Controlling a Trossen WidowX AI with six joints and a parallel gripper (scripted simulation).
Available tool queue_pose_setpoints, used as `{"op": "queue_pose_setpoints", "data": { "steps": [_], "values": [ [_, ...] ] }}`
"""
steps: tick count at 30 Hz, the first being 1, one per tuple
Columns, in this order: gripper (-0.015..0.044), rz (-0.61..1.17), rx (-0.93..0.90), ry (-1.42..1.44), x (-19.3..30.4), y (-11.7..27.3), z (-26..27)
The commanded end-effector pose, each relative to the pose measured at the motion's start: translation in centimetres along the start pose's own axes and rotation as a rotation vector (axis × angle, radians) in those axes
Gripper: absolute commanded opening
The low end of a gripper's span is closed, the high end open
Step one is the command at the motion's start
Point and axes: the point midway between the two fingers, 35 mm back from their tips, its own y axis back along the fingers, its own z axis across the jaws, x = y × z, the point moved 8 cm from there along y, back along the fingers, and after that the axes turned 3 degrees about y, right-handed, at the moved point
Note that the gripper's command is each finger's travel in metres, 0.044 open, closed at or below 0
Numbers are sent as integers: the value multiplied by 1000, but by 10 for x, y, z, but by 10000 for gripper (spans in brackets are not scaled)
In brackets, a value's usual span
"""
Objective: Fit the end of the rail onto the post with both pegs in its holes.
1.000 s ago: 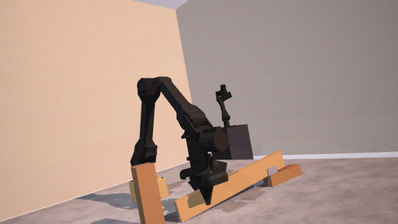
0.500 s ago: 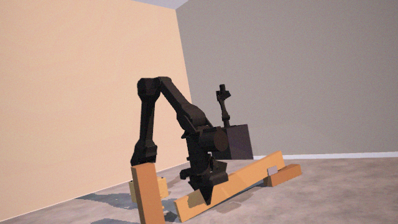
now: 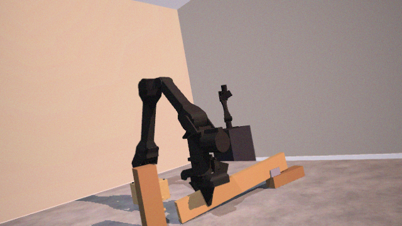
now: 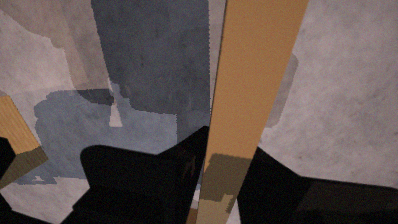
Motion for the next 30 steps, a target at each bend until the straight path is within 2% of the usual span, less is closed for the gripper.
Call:
{"op": "queue_pose_setpoints", "data": {
  "steps": [1,30],
  "values": [
    [0,-6,10,3,-1,6,-3],
    [0,-6,10,3,0,20,-7]
  ]
}}
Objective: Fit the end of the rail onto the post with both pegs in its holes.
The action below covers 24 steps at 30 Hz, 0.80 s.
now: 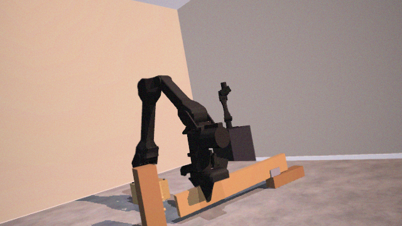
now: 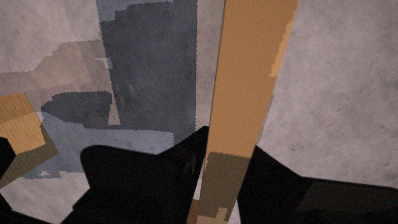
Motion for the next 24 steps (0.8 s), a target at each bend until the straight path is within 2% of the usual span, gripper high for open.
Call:
{"op": "queue_pose_setpoints", "data": {
  "steps": [1,24],
  "values": [
    [0,-8,19,4,-1,7,-4],
    [0,-8,19,4,0,19,-4]
  ]
}}
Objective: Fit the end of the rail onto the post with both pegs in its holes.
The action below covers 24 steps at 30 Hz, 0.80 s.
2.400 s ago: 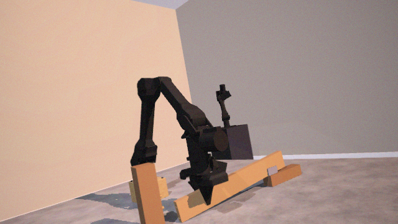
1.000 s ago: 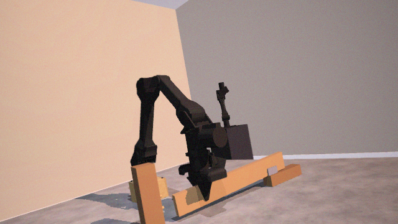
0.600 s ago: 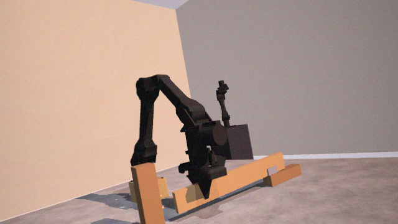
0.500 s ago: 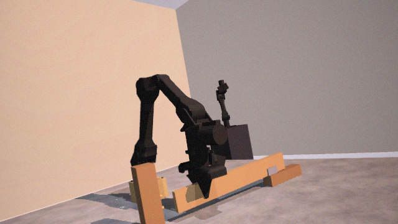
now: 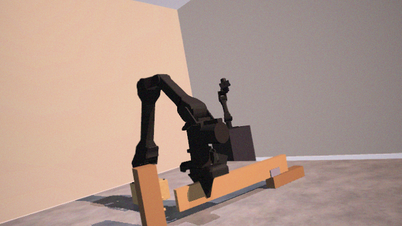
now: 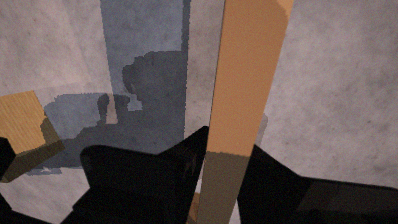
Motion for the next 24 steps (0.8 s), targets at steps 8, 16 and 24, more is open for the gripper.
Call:
{"op": "queue_pose_setpoints", "data": {
  "steps": [8,16,24],
  "values": [
    [0,-8,19,3,0,10,-3],
    [0,-8,19,3,0,6,-3],
    [0,-8,19,3,0,2,-2]
  ]
}}
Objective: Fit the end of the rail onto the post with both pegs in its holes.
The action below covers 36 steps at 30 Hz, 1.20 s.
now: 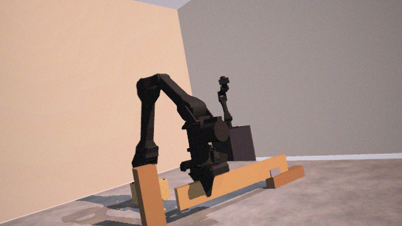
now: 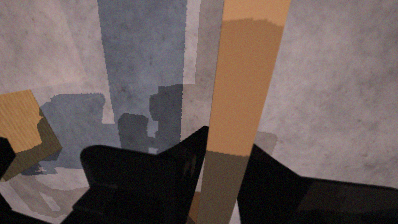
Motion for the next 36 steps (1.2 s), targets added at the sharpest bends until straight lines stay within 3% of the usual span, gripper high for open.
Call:
{"op": "queue_pose_setpoints", "data": {
  "steps": [1,36],
  "values": [
    [0,-5,4,-5,0,-1,0],
    [0,-5,4,-5,0,-1,4]
  ]
}}
